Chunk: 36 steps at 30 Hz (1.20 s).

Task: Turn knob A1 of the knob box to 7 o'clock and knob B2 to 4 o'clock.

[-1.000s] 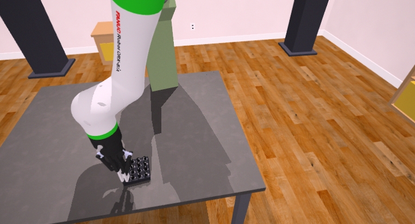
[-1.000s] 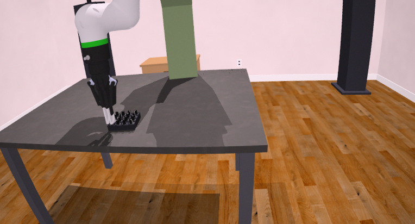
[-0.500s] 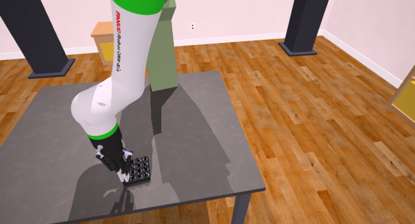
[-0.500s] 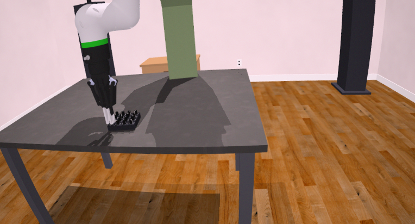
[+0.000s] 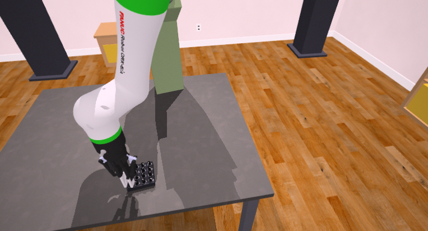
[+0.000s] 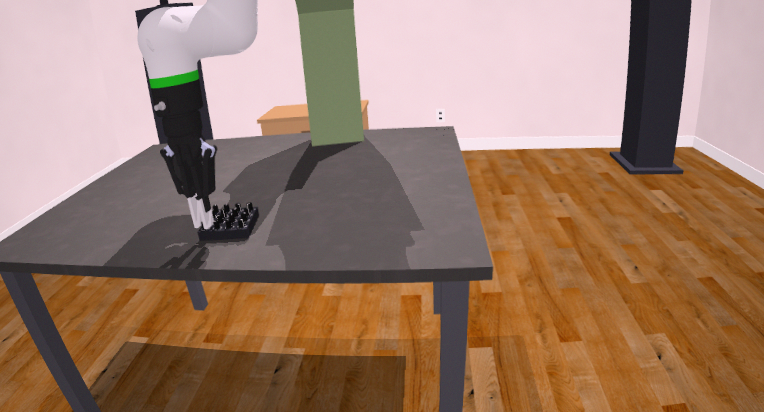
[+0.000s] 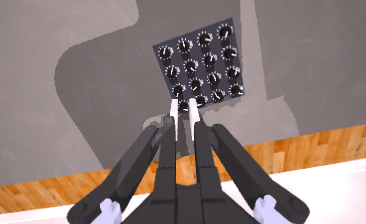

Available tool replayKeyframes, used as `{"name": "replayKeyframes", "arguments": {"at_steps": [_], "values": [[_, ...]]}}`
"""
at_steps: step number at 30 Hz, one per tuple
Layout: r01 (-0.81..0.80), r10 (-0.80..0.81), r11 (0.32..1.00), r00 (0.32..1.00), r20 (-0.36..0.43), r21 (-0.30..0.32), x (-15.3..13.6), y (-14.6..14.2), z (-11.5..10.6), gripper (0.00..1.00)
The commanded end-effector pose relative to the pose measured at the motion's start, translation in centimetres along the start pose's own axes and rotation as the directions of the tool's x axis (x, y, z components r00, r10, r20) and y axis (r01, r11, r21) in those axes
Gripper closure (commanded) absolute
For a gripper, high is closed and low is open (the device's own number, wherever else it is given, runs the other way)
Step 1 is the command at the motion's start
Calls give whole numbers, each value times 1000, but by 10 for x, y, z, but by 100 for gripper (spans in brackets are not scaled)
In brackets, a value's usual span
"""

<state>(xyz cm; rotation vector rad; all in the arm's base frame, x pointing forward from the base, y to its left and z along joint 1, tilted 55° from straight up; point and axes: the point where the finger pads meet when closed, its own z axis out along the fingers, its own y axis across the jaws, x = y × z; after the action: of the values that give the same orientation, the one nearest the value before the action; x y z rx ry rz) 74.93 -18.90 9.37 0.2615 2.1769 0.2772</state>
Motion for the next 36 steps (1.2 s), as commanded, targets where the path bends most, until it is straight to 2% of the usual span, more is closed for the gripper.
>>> {"name": "replayKeyframes", "arguments": {"at_steps": [1,12,26,36], "values": [[0,0,1000,1000,0,0,0,0,0,88],[0,0,1000,1000,0,0,0,0,-4,88],[0,0,1000,1000,0,0,0,0,-37,88],[0,0,1000,1000,0,0,0,0,-38,88]]}}
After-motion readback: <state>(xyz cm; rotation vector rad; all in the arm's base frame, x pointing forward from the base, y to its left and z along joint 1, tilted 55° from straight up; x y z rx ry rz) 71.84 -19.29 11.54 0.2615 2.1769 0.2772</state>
